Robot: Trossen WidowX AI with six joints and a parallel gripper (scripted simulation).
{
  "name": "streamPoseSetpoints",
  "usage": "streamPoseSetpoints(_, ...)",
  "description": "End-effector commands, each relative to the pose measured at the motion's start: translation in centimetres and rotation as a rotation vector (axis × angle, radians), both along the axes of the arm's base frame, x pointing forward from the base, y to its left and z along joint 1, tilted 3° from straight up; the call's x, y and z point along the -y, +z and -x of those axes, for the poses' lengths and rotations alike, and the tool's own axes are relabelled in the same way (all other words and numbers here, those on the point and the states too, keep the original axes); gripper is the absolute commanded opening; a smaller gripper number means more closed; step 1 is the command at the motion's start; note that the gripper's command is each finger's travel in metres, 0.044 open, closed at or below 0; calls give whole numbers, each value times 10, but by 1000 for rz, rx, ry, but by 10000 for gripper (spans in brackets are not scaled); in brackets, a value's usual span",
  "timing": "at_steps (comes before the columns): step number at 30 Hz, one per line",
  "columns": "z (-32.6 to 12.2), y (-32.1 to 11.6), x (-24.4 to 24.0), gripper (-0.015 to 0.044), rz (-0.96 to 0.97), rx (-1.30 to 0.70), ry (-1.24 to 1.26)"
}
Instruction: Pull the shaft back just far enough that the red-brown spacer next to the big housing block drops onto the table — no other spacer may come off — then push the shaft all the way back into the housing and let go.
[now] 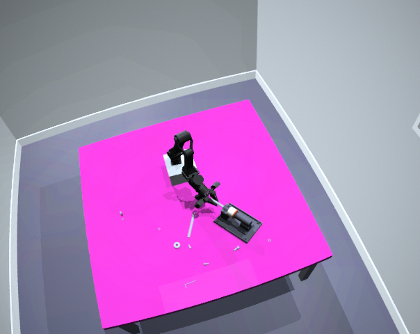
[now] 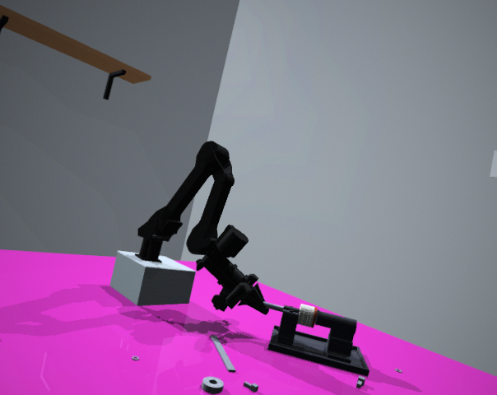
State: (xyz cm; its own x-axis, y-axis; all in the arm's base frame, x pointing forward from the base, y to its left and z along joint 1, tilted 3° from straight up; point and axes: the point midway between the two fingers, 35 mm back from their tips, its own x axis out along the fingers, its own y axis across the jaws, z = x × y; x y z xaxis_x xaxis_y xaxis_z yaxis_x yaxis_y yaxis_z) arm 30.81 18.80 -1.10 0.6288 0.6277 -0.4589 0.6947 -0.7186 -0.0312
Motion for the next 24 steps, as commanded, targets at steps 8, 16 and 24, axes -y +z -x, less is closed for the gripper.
streamPoseSetpoints(8, 2, 0, 2, 0, 2, 1, 1)
streamPoseSetpoints(16, 2, 0, 2, 0, 2, 1, 1)
streamPoseSetpoints(24, 3, 0, 3, 0, 2, 1, 1)
